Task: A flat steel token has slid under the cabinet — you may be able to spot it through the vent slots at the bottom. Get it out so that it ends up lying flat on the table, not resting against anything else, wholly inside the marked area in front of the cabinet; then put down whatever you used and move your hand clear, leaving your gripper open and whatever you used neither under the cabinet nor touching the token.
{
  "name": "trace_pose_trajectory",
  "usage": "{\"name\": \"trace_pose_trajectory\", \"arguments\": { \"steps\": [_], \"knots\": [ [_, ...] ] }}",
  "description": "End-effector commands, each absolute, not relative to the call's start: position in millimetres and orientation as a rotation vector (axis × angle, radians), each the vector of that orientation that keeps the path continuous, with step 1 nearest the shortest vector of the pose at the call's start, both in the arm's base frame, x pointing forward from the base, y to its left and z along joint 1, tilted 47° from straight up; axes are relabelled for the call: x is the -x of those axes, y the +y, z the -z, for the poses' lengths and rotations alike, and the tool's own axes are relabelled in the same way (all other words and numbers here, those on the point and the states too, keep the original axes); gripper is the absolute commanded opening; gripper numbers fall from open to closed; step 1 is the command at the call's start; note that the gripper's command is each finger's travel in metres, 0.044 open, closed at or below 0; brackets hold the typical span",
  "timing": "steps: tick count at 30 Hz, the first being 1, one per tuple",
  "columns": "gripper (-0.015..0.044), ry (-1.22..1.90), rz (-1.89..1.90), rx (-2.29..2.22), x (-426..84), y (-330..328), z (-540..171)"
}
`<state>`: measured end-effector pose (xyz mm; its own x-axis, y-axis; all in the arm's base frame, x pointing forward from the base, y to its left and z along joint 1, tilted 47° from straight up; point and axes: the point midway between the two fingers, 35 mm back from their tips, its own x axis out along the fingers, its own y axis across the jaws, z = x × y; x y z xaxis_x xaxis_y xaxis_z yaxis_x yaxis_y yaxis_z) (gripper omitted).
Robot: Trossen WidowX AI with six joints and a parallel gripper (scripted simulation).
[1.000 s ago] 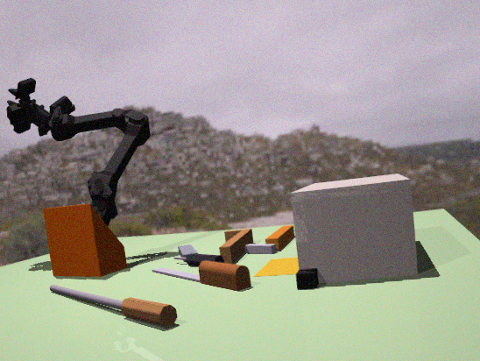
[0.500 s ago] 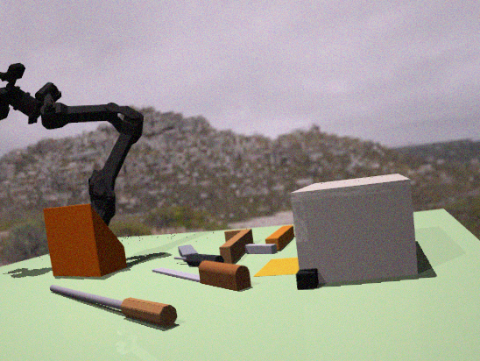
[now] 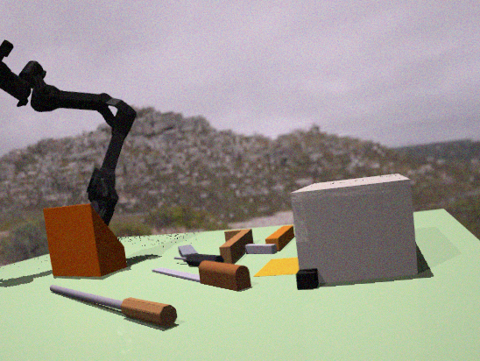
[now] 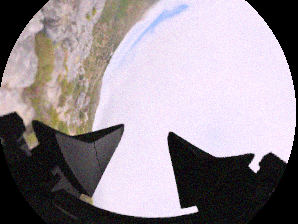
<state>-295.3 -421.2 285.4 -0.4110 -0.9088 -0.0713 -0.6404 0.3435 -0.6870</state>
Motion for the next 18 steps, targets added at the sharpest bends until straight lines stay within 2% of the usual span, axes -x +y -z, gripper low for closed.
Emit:
{"name": "trace_pose_trajectory", "arguments": {
  "steps": [1, 18],
  "knots": [
    [0.0270, 2.004, 0.806, 1.346, 264, -449, -268],
    [0.0270, 1.479, 0.704, 1.167, 122, -522, -198]
  ]
}}
